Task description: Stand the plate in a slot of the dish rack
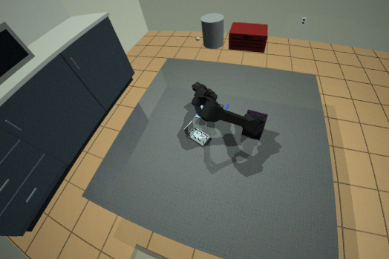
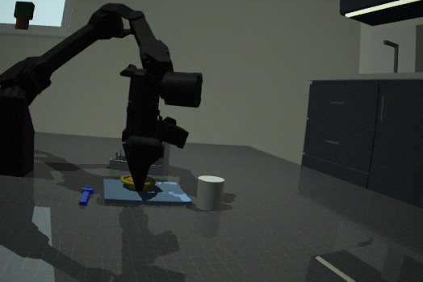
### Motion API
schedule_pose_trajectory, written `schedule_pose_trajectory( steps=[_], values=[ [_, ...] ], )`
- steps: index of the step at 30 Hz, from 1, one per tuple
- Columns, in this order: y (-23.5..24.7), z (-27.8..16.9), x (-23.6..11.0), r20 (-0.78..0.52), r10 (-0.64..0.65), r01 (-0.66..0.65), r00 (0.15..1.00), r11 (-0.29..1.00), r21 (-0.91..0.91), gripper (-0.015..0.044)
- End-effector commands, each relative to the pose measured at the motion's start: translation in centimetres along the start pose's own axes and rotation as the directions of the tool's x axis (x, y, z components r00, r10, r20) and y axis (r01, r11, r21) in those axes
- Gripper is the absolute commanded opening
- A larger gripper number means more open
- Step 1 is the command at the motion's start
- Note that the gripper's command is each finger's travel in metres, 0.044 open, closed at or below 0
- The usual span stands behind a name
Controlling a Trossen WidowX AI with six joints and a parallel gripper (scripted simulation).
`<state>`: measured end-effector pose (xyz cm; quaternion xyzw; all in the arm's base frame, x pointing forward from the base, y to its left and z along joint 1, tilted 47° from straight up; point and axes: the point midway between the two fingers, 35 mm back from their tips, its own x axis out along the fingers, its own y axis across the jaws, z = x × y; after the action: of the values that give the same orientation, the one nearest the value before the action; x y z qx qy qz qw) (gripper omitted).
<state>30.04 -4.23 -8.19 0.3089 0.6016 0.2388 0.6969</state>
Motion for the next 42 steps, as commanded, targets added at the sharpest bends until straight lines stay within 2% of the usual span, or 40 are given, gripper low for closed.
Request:
schedule_pose_trajectory(
  steps=[1, 9, 34, 42],
  values=[
    [0.0, 0.1, -0.3, 0.003, 0.001, -0.001, 1.000, 1.000, 0.005, 0.0213],
    [-0.7, 1.0, -4.7, 0.004, -0.012, 0.012, 1.000, 1.000, 0.007, 0.0003],
    [-1.0, 1.4, -16.8, 0.001, -0.007, 0.007, 1.000, 1.000, 0.005, 0.0000],
    [-0.3, 1.4, -17.5, 0.002, -0.007, 0.006, 1.000, 0.998, 0.056, 0.0000]
  ],
)
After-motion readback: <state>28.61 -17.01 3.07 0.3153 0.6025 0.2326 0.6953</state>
